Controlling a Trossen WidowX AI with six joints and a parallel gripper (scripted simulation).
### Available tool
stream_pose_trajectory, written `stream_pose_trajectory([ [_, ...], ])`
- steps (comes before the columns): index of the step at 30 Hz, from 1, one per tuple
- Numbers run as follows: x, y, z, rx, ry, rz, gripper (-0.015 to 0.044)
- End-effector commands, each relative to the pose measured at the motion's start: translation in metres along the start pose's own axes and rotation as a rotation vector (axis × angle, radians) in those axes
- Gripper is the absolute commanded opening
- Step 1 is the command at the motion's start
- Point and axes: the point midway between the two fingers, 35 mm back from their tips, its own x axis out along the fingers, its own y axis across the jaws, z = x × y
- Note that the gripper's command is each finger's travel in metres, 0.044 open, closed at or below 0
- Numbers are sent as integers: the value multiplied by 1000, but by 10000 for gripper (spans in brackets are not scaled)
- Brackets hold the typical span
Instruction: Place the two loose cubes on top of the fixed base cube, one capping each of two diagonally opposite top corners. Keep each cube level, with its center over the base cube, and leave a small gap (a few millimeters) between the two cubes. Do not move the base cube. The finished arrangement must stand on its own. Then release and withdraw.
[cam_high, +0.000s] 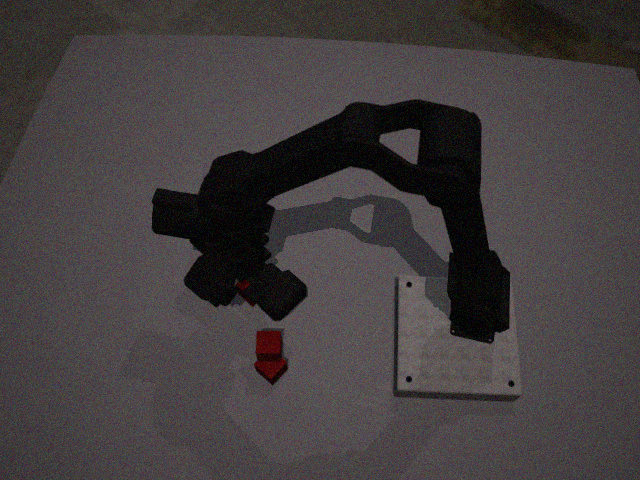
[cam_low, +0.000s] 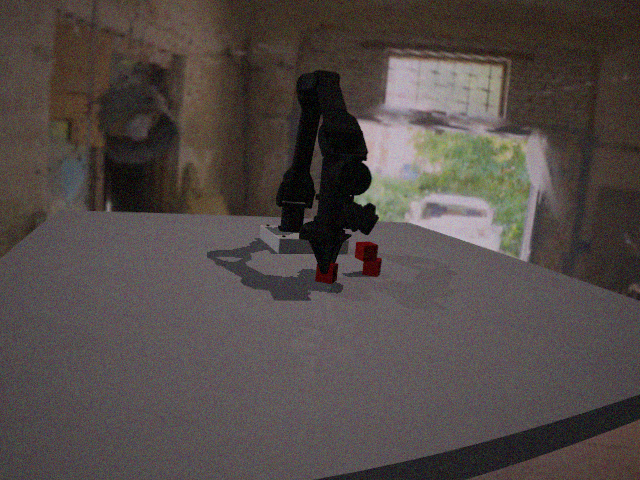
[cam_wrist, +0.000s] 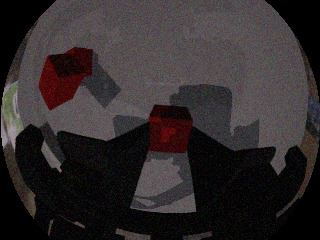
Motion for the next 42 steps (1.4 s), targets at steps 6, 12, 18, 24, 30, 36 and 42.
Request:
stream_pose_trajectory([
  [6,-9,-2,1,-4,1,1,105],
  [12,-28,-4,2,-4,1,0,105],
  [18,-47,-5,3,-4,0,0,105],
  [24,-66,-5,3,-4,0,0,105],
  [30,-85,-3,2,-4,0,0,105],
  [36,-104,-1,1,-4,1,1,105],
  [42,-109,0,0,1,1,1,105],
])
